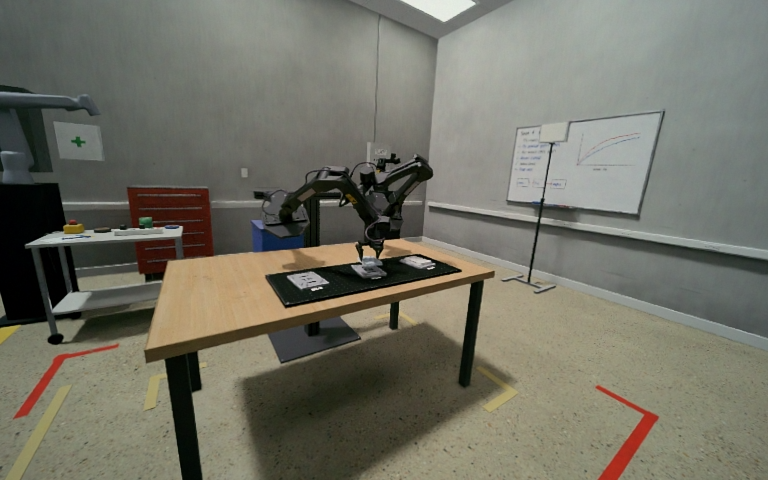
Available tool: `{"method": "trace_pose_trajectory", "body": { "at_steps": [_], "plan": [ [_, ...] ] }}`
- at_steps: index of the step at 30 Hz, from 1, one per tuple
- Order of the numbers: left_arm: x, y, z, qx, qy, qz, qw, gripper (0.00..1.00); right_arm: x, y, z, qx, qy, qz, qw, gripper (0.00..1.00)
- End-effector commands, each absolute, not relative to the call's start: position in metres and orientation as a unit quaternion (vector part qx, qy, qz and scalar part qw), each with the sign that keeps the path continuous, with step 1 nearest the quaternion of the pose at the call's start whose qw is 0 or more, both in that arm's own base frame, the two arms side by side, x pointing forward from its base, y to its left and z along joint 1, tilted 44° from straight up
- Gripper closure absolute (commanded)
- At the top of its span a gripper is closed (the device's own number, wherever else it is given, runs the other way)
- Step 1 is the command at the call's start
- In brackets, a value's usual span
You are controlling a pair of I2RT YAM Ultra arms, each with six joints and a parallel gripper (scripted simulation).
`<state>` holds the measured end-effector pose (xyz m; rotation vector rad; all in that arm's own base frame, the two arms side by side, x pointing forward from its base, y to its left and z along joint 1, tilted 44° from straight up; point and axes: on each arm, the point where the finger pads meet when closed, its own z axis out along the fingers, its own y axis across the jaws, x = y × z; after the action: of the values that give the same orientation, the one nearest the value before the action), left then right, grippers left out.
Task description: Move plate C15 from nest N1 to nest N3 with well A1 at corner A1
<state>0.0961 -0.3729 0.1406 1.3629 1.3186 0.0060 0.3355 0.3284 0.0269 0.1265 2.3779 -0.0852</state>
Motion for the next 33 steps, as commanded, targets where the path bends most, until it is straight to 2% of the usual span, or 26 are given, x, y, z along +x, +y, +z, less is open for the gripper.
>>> {"method": "trace_pose_trajectory", "body": {
  "at_steps": [1,33],
  "plan": [
    [0.092,-0.373,0.132,0.595,0.558,0.002,0.578,0.00,0.333,0.331,0.029,0.040,0.926,-0.019,0.375,0.21],
    [0.092,-0.373,0.132,0.595,0.558,0.002,0.578,0.00,0.335,0.319,0.006,0.038,0.930,-0.054,0.362,0.21]
  ]
}}
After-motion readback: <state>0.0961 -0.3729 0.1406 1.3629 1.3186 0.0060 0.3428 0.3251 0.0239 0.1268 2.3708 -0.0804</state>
